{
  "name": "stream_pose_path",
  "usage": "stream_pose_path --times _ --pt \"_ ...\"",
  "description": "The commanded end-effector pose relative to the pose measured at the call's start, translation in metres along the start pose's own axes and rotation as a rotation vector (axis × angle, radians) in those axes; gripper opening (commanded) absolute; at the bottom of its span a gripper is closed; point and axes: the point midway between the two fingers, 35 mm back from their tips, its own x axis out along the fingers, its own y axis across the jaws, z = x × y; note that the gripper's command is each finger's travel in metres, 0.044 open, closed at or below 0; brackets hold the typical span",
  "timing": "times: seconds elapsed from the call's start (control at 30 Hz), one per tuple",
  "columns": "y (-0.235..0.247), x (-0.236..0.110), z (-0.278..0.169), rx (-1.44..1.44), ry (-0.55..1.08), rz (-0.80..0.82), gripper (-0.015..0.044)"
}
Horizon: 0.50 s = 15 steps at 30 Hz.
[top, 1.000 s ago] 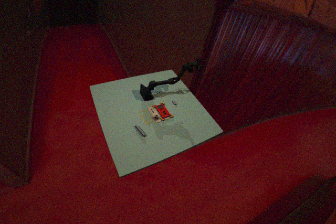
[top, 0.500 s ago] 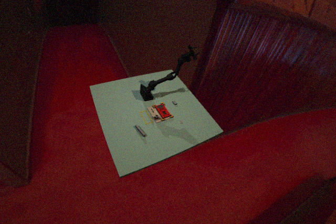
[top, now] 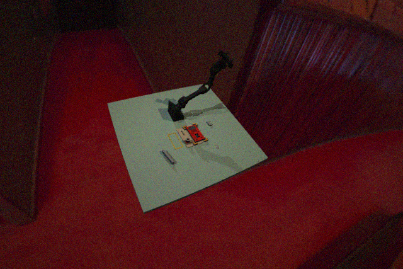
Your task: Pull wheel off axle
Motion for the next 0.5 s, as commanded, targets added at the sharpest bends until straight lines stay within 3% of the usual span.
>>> stream_pose_path --times 0.0,0.47 --pt "-0.015 0.005 -0.027 0.070 0.052 -0.024 0.0300" --pt "-0.030 0.013 -0.112 0.240 0.220 -0.058 0.0300"
